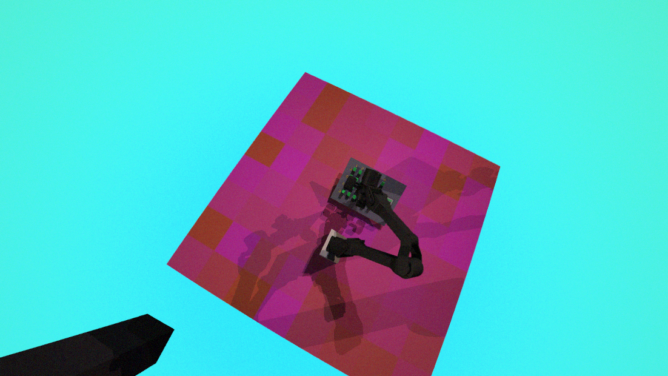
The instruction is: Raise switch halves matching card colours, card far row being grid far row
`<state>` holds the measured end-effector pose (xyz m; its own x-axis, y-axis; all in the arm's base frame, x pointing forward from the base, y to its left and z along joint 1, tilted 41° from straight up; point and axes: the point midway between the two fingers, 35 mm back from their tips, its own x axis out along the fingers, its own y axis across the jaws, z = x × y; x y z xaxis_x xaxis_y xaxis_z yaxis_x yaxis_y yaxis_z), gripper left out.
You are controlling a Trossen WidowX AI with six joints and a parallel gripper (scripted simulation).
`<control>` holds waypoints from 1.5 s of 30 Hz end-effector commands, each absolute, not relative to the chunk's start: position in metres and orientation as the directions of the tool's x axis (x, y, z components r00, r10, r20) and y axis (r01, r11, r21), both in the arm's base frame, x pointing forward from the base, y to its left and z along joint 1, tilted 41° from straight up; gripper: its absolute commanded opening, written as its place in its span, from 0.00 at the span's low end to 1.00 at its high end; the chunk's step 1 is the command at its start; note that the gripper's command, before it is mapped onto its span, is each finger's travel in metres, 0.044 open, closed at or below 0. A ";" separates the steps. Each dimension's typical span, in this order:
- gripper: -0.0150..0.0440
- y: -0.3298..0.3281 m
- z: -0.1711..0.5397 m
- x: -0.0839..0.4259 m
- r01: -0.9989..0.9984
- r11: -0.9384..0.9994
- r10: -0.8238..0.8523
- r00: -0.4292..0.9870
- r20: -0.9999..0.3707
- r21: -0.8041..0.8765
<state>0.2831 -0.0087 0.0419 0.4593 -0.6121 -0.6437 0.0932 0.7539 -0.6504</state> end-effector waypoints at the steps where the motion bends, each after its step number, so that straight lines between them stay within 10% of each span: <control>1: 0.25 -0.011 0.038 0.282 0.083 0.753 -0.612 0.456 -0.647 -0.653; 45: 0.25 -0.026 0.022 0.292 0.084 0.752 -0.612 0.456 -0.646 -0.654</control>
<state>0.2927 -0.0265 0.0233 0.4571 -0.6149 -0.6426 0.0902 0.7508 -0.6543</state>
